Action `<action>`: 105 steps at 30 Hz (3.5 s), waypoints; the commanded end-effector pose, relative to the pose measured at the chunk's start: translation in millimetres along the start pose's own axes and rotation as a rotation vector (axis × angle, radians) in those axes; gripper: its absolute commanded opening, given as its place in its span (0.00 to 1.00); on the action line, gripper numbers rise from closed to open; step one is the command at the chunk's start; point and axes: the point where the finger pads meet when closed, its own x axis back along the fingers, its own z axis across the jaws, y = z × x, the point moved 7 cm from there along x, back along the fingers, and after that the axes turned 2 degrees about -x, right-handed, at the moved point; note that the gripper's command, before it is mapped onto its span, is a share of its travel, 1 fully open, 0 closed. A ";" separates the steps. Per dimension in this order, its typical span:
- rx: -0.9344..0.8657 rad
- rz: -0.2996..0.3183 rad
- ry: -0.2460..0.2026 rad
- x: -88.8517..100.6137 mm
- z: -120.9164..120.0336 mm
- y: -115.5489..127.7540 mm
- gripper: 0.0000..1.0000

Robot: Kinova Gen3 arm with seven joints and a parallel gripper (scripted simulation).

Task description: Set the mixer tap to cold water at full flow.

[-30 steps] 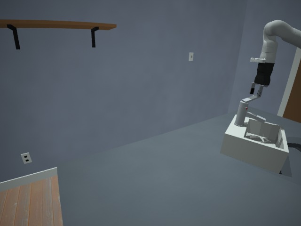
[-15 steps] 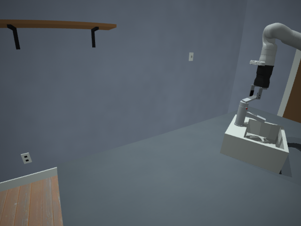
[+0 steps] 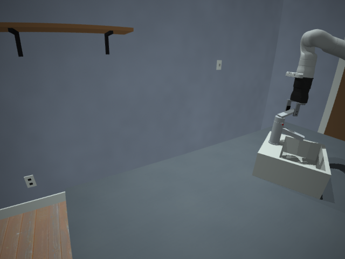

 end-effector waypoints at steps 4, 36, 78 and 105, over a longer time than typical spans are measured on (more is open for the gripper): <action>0.001 0.000 0.000 -1.6 -0.2 0.1 1.00; 0.001 0.000 0.000 -3.2 -0.2 0.1 1.00; 0.001 0.000 0.000 -3.2 -0.2 0.1 0.00; 0.001 0.000 0.000 -3.2 -0.2 0.1 0.00</action>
